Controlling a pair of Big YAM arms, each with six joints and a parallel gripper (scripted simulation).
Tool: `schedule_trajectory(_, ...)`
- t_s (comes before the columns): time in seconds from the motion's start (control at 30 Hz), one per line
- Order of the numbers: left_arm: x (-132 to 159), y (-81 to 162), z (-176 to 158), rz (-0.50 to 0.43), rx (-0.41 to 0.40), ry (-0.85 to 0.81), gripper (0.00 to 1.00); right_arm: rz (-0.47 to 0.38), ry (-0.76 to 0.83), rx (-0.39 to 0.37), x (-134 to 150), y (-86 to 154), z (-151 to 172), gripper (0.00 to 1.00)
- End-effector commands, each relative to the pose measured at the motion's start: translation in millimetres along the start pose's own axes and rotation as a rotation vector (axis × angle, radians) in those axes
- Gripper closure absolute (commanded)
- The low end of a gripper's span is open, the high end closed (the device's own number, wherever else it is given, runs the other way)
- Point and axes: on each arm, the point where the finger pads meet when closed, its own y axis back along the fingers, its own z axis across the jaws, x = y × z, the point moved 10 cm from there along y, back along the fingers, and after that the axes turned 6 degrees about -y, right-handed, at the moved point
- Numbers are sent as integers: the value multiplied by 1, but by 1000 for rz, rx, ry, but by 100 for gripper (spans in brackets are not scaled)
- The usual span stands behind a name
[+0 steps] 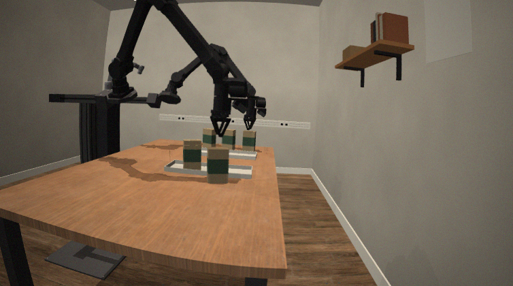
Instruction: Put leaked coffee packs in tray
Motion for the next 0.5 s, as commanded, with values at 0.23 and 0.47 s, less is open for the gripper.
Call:
schedule_trajectory(0.23, -19, 20, 14, -55, -24, 8, 24, -21, -12, 9, -7, 7, -4, 24)
schedule_trajectory(0.47, -11, 12, 9, -33, -15, 8, 24, -21, -12, 9, -7, 7, -4, 24)
